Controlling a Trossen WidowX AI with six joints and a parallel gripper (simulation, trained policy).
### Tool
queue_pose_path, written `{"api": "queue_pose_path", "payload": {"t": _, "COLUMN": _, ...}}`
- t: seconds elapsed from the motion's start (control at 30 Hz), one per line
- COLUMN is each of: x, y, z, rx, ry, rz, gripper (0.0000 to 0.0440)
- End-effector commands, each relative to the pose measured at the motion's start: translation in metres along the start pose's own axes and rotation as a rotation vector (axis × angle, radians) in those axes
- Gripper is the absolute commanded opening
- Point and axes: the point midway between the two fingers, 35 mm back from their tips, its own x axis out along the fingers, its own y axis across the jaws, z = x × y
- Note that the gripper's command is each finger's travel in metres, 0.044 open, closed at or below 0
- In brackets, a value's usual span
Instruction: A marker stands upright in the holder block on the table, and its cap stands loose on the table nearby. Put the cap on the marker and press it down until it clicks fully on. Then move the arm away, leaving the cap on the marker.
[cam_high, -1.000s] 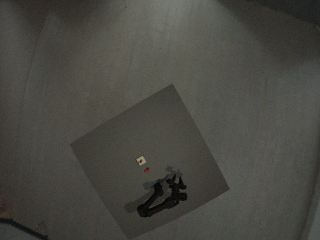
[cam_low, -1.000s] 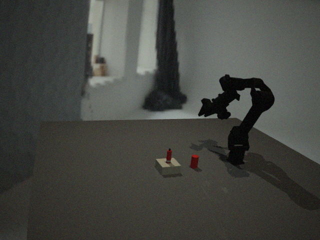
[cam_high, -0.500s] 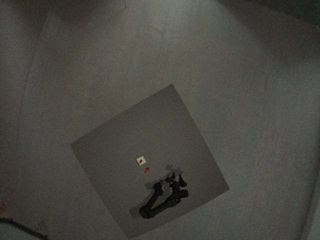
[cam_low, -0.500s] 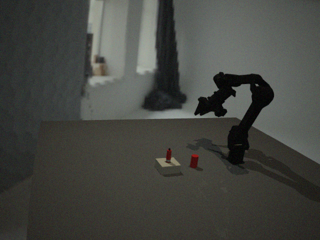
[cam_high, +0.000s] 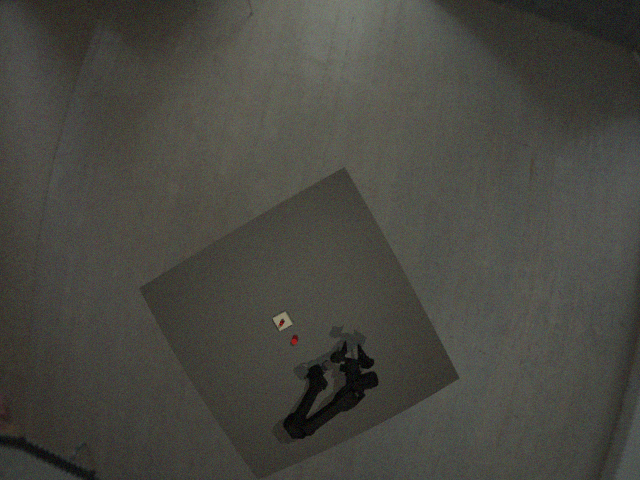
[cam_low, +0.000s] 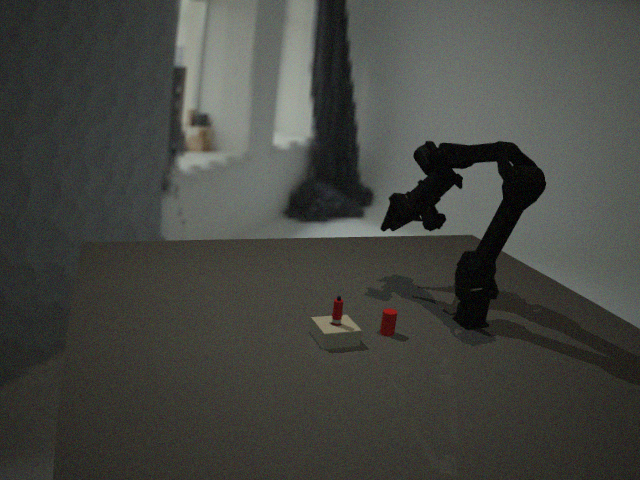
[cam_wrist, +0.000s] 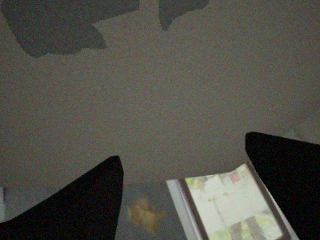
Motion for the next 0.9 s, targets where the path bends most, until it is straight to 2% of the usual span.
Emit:
{"api": "queue_pose_path", "payload": {"t": 0.0, "x": 0.006, "y": -0.003, "z": -0.002, "rx": -0.024, "ry": -0.030, "rz": -0.016, "gripper": 0.0316}}
{"api": "queue_pose_path", "payload": {"t": 0.87, "x": 0.031, "y": -0.033, "z": -0.017, "rx": -0.175, "ry": -0.148, "rz": -0.104, "gripper": 0.0323}}
